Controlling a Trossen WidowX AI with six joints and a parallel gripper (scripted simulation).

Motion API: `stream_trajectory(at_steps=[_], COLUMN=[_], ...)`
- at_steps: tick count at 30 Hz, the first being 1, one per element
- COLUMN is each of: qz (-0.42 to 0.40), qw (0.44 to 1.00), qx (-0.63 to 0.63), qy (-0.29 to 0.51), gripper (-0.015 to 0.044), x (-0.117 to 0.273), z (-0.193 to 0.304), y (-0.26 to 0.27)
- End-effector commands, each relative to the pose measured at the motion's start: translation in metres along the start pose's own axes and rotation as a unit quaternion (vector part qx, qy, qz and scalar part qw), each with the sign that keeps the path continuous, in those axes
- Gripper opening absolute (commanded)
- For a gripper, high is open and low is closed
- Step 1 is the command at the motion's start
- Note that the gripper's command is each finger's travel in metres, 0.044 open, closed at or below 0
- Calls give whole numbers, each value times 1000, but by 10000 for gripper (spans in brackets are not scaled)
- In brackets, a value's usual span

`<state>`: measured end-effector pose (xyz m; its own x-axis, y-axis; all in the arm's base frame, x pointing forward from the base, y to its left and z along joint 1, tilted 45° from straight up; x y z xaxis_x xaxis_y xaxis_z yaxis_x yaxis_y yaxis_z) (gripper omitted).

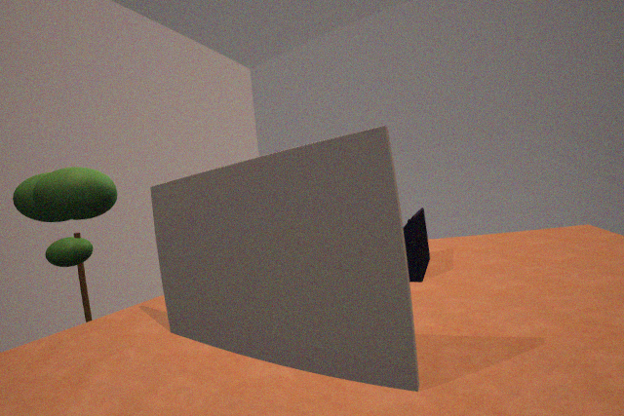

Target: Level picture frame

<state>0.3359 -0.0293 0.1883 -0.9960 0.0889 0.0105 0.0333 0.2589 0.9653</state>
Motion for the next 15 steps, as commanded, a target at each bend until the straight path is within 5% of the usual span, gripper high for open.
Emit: stream_trajectory(at_steps=[1, 15], qz=[-4, -2], qw=[1000, 1000], qx=[1, 0], qy=[3, 1], gripper=[0, 0], x=[0, 0], z=[1, -1], y=[0, -3])
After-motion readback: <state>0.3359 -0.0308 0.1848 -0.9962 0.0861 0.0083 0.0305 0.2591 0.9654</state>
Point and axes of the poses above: the point midway between the two fingers, 35 mm back from their tips, its own x axis back along the fingers, its own y axis across the jaws, z = x × y, the point moved 3 cm from there along x, back along the fingers, and after that the axes turned 14 degrees about -x, right-handed, at the moved point
